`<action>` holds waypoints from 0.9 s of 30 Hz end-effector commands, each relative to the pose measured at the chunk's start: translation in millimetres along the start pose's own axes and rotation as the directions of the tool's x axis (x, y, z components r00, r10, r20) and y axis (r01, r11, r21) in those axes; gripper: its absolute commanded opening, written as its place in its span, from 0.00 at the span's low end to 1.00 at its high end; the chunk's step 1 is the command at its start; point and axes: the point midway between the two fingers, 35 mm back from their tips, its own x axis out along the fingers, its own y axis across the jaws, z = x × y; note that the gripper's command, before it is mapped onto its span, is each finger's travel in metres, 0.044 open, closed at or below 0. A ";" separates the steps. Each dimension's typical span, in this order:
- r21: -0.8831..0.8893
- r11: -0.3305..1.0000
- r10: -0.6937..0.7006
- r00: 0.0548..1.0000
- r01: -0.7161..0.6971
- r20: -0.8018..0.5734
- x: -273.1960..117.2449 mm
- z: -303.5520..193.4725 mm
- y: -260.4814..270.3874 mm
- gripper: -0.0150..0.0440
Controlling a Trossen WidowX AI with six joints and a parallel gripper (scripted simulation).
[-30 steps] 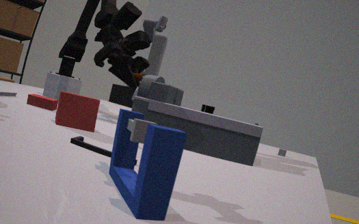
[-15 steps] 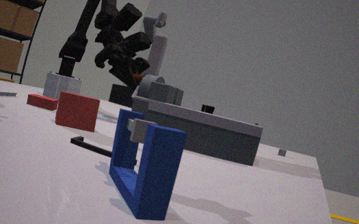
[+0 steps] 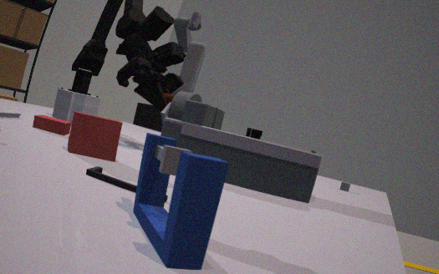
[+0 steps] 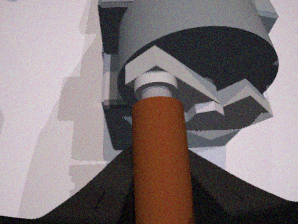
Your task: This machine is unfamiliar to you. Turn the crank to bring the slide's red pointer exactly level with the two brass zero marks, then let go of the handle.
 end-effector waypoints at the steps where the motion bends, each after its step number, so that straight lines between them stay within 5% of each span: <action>1: 0.000 1.000 0.012 1.000 -0.012 -0.012 5.1 -4.9 6.5 0.25; 27: 0.000 1.000 0.012 1.000 -0.012 -0.012 25.9 -25.9 4.8 0.25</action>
